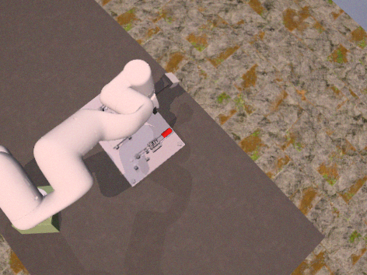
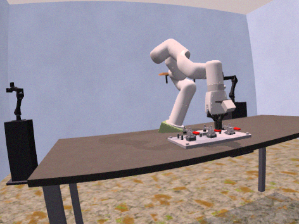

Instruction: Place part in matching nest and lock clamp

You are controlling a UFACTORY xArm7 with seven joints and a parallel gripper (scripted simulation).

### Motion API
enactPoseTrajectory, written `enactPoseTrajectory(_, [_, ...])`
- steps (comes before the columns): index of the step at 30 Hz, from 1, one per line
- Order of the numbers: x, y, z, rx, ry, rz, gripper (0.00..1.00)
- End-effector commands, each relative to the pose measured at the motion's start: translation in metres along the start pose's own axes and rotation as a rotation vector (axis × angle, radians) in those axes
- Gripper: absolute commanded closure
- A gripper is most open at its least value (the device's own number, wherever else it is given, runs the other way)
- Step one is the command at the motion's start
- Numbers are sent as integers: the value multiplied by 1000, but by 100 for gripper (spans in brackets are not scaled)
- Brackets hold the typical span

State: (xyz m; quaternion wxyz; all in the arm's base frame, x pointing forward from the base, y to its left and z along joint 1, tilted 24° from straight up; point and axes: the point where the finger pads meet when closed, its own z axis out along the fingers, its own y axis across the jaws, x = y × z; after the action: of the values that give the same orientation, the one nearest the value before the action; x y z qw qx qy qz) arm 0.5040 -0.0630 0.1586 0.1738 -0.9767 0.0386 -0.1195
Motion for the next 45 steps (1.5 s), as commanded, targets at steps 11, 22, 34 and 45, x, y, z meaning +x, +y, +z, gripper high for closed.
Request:
enactPoseTrajectory(11, [1, 0, 1, -1, 4, 0, 100])
enactPoseTrajectory(22, [1, 0, 1, -1, 4, 0, 100])
enactPoseTrajectory(34, [1, 0, -16, -1, 4, 0, 100])
enactPoseTrajectory(45, [1, 0, -45, -1, 4, 0, 100])
